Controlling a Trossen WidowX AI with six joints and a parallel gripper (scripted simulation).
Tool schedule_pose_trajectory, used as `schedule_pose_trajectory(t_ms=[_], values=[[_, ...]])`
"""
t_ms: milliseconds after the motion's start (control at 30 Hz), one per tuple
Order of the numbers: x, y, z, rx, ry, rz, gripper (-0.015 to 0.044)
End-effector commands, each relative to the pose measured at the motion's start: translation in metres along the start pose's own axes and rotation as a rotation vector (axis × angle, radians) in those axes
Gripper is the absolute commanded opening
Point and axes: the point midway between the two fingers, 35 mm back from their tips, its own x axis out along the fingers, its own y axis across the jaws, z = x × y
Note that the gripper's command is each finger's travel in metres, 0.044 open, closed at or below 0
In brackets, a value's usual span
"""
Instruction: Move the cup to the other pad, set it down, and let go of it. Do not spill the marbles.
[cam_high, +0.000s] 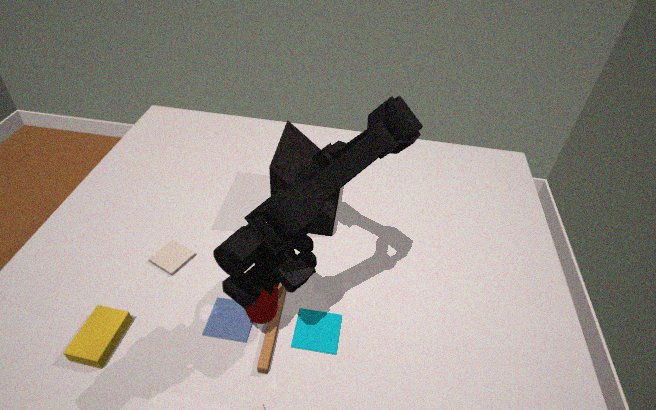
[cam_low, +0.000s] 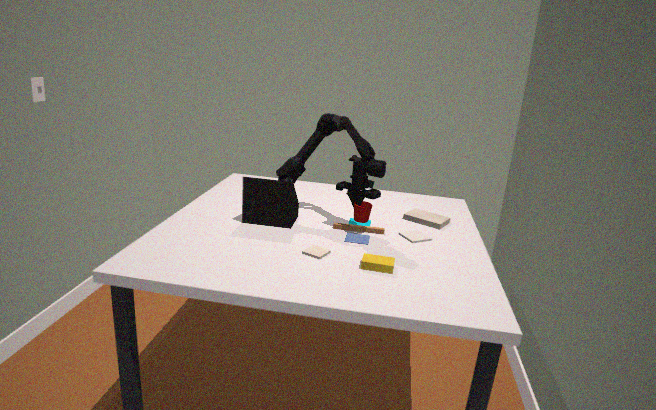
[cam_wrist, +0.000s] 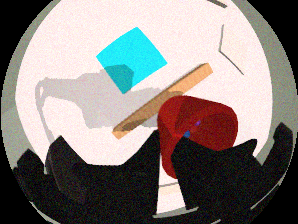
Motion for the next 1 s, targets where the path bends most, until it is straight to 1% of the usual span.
schedule_pose_trajectory(t_ms=[0, 967], values=[[0.002, 0.008, 0.008, 0.009, -0.002, 0.012, 0.0000], [0.001, 0.049, 0.073, 0.009, -0.005, 0.014, 0.0000]])
